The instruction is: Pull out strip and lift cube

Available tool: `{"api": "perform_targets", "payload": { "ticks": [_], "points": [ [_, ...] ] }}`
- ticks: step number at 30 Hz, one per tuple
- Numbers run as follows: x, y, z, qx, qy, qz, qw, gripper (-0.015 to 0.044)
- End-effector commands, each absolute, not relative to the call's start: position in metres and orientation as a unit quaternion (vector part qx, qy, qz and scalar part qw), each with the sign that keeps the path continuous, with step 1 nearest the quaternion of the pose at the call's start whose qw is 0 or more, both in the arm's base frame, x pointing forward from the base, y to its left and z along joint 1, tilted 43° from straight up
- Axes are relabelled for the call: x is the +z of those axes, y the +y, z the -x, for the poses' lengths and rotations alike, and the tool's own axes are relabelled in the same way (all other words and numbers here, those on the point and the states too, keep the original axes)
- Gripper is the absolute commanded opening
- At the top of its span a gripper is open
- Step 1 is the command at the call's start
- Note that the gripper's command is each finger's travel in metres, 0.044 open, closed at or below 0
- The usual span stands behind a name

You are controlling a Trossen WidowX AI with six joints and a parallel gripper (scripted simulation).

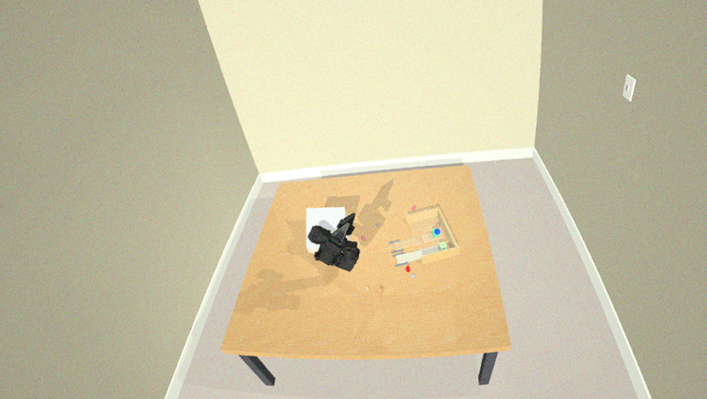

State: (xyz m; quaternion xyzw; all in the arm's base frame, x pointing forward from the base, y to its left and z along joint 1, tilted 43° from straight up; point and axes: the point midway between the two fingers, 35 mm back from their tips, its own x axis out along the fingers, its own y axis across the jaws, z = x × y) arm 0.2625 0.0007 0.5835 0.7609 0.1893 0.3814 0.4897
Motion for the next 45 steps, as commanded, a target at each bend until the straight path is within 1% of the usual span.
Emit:
{"api": "perform_targets", "payload": {
  "ticks": [1, 3, 8, 14, 18, 23, 29, 35, 40, 45],
  "points": [
    [0.584, 0.001, -0.260, 0.383, 0.187, -0.759, 0.492, 0.0400],
    [0.591, 0.003, -0.244, 0.395, 0.167, -0.746, 0.510, 0.0400],
    [0.607, 0.019, -0.181, 0.421, 0.091, -0.683, 0.590, 0.0400],
    [0.607, 0.060, -0.120, 0.419, 0.011, -0.594, 0.686, 0.0400],
    [0.596, 0.097, -0.095, 0.407, -0.027, -0.529, 0.744, 0.0400],
    [0.571, 0.146, -0.081, 0.381, -0.064, -0.436, 0.813, 0.0400],
    [0.524, 0.207, -0.091, 0.329, -0.090, -0.302, 0.890, 0.0400],
    [0.461, 0.251, -0.129, 0.261, -0.086, -0.163, 0.947, 0.0400],
    [0.400, 0.268, -0.175, 0.196, -0.060, -0.050, 0.977, 0.0400],
    [0.334, 0.263, -0.225, 0.127, -0.013, 0.057, 0.990, 0.0400]
  ]
}}
